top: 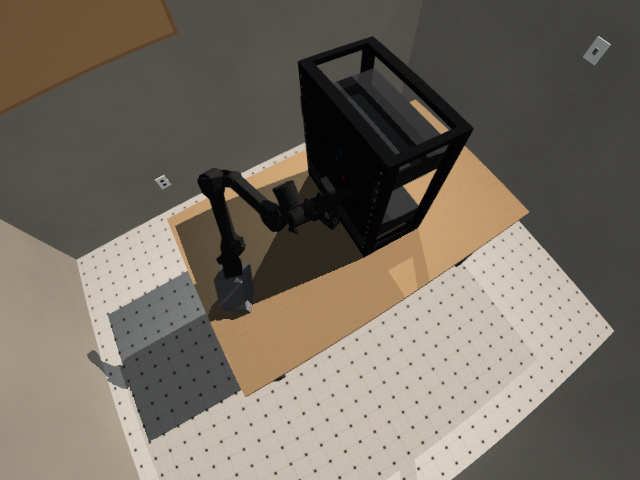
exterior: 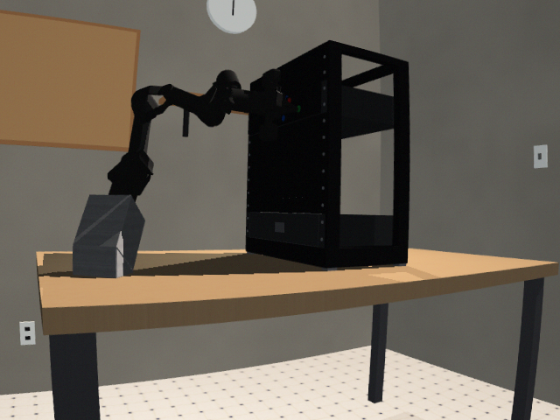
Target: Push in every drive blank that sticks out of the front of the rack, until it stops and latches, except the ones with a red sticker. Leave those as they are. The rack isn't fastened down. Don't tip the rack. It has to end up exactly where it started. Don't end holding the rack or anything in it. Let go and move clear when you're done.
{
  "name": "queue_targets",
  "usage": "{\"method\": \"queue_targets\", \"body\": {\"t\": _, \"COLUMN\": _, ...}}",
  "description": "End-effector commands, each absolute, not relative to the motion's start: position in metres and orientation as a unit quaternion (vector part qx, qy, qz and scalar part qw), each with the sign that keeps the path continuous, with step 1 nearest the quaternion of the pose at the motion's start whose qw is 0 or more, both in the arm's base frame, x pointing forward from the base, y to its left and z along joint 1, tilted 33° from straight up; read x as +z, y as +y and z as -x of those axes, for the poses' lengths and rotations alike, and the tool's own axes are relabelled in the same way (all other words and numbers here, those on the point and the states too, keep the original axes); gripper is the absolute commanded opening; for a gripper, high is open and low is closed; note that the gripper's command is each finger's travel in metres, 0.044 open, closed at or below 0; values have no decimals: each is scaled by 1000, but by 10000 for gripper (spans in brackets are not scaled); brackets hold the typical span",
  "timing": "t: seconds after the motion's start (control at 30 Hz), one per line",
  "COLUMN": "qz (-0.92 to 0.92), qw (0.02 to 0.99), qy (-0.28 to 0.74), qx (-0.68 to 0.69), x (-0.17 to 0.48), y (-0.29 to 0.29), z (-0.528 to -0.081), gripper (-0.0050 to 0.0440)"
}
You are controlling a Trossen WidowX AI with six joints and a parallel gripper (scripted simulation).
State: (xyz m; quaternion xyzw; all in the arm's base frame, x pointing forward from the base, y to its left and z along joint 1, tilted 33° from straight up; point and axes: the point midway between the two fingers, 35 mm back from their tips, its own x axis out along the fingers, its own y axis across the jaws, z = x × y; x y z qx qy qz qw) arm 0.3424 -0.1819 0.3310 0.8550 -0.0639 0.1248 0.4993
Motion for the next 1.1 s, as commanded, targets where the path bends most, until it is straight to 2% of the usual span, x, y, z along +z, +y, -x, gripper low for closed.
{"method": "queue_targets", "body": {"t": 0.0, "qz": -849, "qw": 506, "qy": -70, "qx": 133, "x": 342, "y": -182, "z": -346, "gripper": 0}}
{"method": "queue_targets", "body": {"t": 1.07, "qz": -849, "qw": 506, "qy": -70, "qx": 133, "x": 345, "y": -182, "z": -355, "gripper": 0}}
